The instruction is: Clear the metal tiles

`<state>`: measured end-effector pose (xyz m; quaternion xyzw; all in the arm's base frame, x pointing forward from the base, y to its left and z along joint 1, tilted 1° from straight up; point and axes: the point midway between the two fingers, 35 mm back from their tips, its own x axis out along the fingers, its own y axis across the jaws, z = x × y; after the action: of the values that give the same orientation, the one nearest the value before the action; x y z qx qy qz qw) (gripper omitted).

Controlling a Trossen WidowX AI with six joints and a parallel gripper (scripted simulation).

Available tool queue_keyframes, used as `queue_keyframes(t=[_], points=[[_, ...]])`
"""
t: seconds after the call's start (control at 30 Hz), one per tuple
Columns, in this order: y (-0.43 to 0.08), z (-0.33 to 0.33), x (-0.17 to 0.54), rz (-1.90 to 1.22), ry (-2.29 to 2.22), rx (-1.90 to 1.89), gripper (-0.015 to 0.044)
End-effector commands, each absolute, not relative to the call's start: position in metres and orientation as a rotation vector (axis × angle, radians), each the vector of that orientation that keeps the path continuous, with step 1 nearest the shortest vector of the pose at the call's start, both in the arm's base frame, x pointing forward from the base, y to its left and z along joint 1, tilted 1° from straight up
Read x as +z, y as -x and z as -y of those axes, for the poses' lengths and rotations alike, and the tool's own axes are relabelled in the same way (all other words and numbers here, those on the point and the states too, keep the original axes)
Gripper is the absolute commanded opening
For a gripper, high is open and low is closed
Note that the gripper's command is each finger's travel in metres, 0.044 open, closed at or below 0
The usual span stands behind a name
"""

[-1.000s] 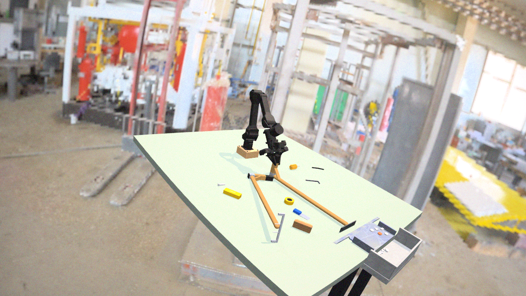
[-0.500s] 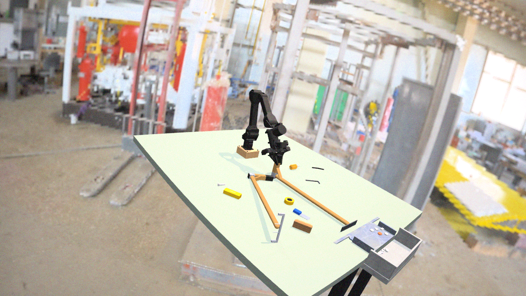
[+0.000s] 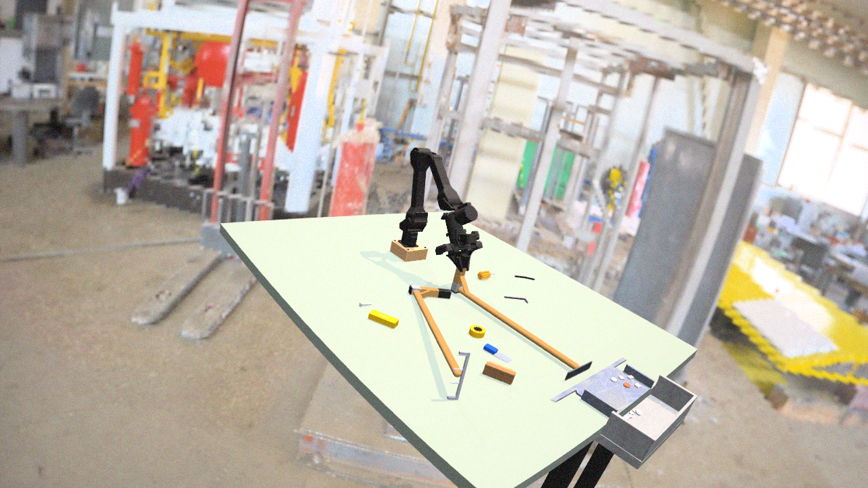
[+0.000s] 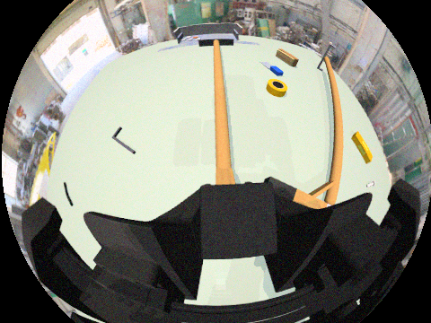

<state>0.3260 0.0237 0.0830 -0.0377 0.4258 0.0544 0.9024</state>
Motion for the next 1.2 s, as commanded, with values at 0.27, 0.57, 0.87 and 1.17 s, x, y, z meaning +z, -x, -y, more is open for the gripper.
queue_keyframes(t=[0.27, 0.57, 0.87, 1.17], points=[[-0.322, -0.042, 0.084, -0.878, 0.077, 0.126, 0.0], [-0.319, -0.053, 0.084, -0.877, 0.077, 0.128, 0.0], [-0.315, -0.064, 0.084, -0.876, 0.077, 0.129, 0.0], [-0.311, -0.075, 0.084, -0.873, 0.076, 0.131, 0.0]])
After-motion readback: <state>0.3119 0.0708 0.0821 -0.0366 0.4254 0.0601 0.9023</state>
